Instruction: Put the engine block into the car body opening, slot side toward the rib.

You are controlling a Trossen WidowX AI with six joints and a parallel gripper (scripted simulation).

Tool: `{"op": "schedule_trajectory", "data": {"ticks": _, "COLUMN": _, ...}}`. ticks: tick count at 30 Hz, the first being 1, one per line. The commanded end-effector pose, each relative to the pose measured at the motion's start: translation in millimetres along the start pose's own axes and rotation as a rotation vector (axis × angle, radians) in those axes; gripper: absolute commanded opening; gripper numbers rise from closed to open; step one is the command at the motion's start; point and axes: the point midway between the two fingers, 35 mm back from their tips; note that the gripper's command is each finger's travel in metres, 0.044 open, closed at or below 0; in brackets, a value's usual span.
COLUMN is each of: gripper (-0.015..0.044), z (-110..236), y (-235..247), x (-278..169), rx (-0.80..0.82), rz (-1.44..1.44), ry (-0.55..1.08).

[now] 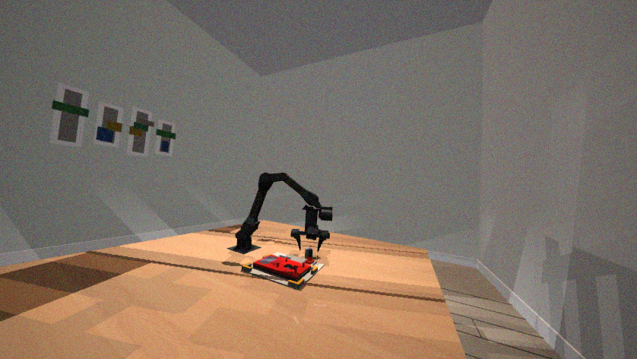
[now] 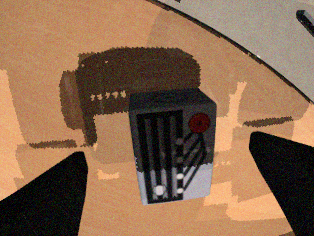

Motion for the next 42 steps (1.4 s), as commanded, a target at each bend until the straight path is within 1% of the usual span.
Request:
{"op": "schedule_trajectory", "data": {"ticks": 1, "gripper": 0.0335, "z": -2, "y": 0, "x": 0, "rx": -0.001, "rz": 0.004, "ry": -0.002}}
{"op": "schedule_trajectory", "data": {"ticks": 8, "gripper": 0.0151, "z": -2, "y": 0, "x": 0, "rx": -0.001, "rz": 0.004, "ry": -0.002}}
{"op": "schedule_trajectory", "data": {"ticks": 15, "gripper": 0.0105, "z": -2, "y": 0, "x": 0, "rx": -0.001, "rz": 0.004, "ry": -0.002}}
{"op": "schedule_trajectory", "data": {"ticks": 19, "gripper": 0.0000, "z": 3, "y": 1, "x": 0, "rx": -0.001, "rz": 0.004, "ry": -0.002}}
{"op": "schedule_trajectory", "data": {"ticks": 42, "gripper": 0.0000, "z": 76, "y": 7, "x": 0, "rx": -0.001, "rz": 0.004, "ry": -0.002}}
Point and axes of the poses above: the point midway between the two fingers, 35 mm back from their tips, its own z axis back along the fingers, its own y axis across the jaws, x = y × z, and after that the axes turned 6 degrees about -z, right-handed
